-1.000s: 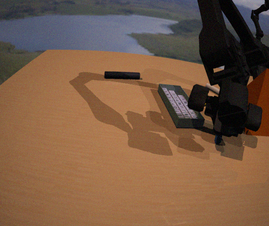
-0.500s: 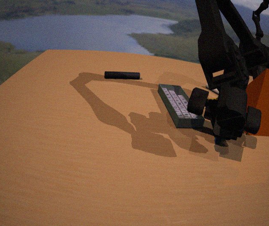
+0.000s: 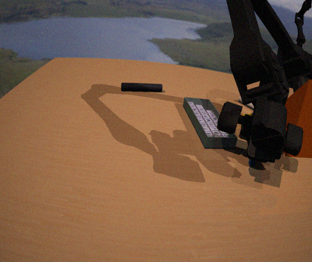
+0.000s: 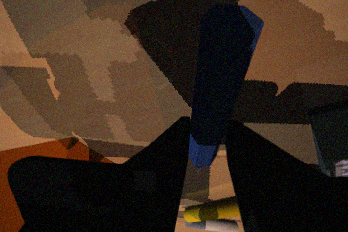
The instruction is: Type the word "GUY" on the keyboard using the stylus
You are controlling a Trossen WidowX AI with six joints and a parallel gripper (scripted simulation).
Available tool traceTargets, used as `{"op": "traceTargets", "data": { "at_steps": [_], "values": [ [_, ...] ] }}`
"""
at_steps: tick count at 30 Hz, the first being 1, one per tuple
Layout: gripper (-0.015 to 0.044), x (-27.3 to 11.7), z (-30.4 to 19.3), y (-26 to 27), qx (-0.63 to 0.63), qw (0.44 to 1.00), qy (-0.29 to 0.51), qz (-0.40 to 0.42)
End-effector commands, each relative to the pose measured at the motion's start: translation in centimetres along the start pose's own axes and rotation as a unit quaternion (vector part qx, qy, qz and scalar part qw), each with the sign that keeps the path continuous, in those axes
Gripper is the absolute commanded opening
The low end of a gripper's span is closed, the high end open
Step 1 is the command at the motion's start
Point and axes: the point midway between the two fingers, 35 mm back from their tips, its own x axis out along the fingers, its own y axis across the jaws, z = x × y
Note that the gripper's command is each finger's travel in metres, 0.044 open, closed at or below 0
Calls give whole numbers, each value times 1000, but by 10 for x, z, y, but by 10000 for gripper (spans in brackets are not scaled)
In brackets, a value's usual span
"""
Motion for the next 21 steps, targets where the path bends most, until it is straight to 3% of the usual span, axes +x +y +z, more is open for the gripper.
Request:
{"op": "traceTargets", "data": {
  "at_steps": [1,12,21],
  "values": [
    [0,0,0,0,0,1000,0,0],
    [0,-41,-23,0,0,1000,-1,0],
    [0,-40,-24,1,4,999,-29,15]
  ]
}}
